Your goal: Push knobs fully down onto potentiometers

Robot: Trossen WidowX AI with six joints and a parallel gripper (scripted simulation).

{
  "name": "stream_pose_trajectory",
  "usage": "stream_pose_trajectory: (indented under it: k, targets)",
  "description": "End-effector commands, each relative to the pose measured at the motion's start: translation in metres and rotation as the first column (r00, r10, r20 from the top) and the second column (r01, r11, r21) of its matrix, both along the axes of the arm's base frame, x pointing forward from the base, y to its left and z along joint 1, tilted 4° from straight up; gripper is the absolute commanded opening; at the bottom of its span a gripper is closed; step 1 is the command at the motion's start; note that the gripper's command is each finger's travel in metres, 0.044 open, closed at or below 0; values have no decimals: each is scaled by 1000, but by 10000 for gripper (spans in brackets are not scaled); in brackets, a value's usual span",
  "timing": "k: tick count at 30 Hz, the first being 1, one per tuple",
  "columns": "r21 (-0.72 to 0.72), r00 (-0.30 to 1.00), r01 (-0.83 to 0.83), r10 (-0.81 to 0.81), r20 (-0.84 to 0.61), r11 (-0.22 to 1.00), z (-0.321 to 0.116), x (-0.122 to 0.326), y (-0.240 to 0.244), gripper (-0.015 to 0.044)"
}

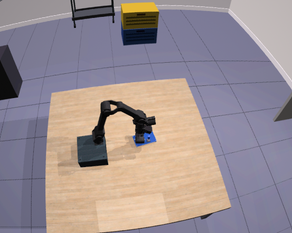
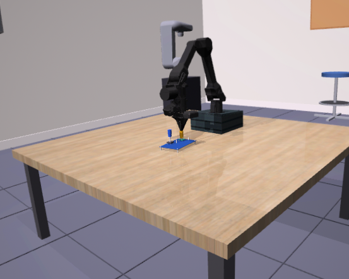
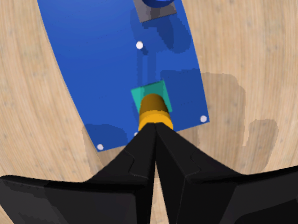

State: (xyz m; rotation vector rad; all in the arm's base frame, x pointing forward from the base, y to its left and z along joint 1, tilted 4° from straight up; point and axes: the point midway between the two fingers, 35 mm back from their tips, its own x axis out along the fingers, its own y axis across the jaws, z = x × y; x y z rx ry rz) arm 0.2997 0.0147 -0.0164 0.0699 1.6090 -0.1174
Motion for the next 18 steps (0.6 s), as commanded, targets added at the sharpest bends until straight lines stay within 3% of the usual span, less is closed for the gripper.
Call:
stream_pose_trajectory:
  k: [1, 9, 17, 18]
  targets:
    - [-4, 1000, 0, 0, 4, 1000, 8, 1, 0, 0]
    - [-4, 1000, 0, 0, 4, 1000, 16, 1, 0, 0]
    - [-1, 1000, -1, 1, -8, 1000, 10, -1, 0, 210]
    - [1, 1000, -3, 3, -7, 1000, 11, -2, 0, 184]
